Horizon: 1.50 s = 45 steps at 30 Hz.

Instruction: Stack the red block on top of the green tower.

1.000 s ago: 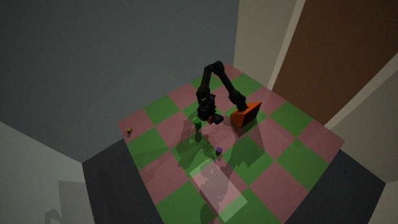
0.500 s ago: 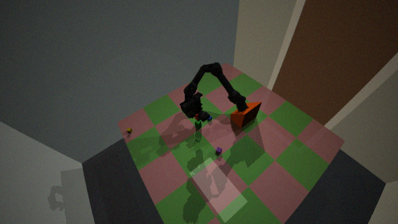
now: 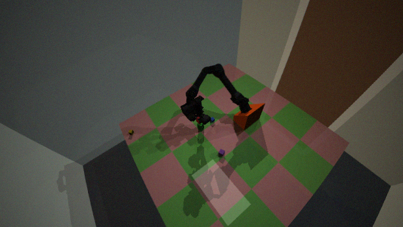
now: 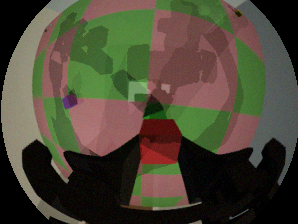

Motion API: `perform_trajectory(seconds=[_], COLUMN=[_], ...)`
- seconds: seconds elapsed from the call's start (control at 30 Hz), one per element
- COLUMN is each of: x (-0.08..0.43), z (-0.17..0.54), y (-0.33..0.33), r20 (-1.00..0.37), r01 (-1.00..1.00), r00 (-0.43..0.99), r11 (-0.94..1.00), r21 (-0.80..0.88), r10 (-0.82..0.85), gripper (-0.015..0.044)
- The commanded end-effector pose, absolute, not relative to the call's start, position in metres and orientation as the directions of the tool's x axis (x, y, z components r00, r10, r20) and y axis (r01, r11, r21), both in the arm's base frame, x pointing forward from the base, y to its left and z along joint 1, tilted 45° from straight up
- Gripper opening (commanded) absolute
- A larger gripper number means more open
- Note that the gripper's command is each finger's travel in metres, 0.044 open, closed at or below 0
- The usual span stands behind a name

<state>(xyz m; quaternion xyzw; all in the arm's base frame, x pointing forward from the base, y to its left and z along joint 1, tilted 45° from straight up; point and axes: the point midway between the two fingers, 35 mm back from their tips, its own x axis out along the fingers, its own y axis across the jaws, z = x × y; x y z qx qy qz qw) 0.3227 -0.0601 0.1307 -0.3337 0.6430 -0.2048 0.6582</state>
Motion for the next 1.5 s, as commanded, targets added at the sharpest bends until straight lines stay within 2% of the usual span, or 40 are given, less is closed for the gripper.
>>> perform_trajectory(seconds=[0.0,1.4,1.47], x=[0.324,0.325,0.325], z=[0.121,0.113,0.110], y=[-0.070,-0.077,-0.079], r20=[-0.706,-0.705,-0.708], r01=[-0.165,-0.165,-0.160], r00=[0.084,0.085,0.085], r11=[0.688,0.688,0.692], r21=[-0.706,-0.707,-0.704], r10=[-0.704,-0.704,-0.701], gripper=[0.0000,0.0000,0.0053])
